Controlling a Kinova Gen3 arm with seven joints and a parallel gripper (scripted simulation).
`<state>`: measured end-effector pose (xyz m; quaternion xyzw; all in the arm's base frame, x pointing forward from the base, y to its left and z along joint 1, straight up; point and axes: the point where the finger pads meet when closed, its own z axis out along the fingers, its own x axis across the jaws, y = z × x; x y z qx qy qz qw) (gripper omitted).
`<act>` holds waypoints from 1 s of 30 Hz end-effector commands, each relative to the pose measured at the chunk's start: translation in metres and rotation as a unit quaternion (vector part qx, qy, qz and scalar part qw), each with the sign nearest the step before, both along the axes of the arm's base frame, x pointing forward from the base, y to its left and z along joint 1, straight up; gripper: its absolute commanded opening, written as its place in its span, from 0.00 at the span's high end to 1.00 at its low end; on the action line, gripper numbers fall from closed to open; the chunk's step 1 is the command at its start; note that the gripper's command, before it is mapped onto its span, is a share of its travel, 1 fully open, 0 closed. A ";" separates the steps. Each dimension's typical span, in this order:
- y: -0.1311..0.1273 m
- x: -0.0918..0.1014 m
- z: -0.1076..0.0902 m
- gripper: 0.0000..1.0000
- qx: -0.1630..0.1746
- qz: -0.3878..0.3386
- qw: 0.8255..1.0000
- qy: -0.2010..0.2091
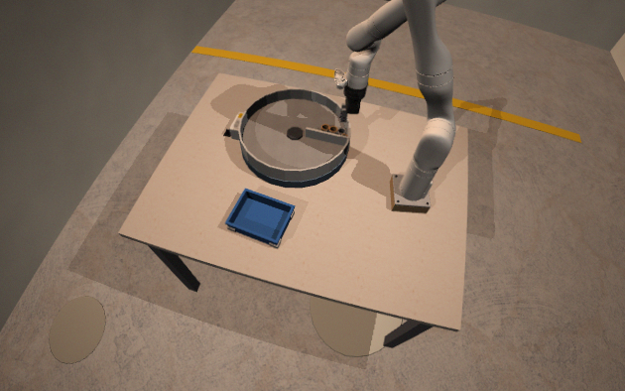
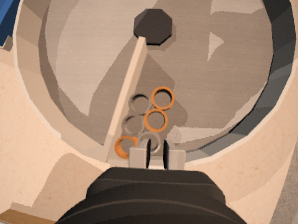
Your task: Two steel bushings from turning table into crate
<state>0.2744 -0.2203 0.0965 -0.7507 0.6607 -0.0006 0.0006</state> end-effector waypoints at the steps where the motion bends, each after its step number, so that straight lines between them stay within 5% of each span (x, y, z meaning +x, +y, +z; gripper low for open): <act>1: 0.000 0.000 0.000 0.60 0.000 0.000 1.000 -0.001; 30: 0.000 0.000 -0.014 0.60 0.000 0.000 1.000 -0.001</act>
